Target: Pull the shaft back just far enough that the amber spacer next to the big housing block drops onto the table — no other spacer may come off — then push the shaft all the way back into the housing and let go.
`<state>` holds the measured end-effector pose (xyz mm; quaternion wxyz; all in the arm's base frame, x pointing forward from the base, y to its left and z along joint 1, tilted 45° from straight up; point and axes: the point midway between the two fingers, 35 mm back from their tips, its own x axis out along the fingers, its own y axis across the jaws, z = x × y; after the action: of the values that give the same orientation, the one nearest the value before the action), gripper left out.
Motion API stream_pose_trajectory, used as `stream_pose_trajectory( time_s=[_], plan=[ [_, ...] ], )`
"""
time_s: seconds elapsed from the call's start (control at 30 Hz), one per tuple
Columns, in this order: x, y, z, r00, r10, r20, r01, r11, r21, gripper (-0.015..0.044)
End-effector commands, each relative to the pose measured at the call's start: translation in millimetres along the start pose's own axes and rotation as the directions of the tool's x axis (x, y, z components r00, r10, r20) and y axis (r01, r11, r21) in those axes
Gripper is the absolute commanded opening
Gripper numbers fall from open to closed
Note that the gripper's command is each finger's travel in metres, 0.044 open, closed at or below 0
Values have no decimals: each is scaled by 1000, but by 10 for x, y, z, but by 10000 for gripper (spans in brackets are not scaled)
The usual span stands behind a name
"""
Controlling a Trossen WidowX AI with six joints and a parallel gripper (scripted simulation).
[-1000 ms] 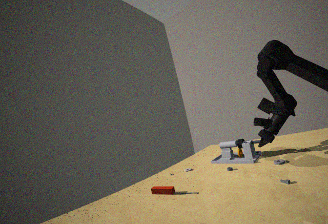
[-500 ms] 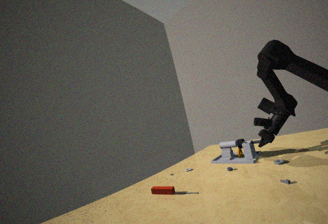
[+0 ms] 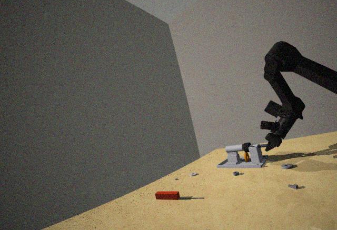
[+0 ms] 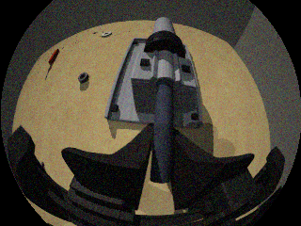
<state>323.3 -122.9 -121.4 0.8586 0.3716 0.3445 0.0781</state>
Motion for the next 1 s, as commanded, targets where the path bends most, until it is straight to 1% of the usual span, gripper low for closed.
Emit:
stream_pose_trajectory(
  time_s=[0.0, 0.97],
  plan=[
    [12, -1, 15, 1000, 1, 1, -1, 1000, -2, 0],
    [81, 0, 89, 1000, 2, 1, -2, 1000, -2, 0]
  ],
)
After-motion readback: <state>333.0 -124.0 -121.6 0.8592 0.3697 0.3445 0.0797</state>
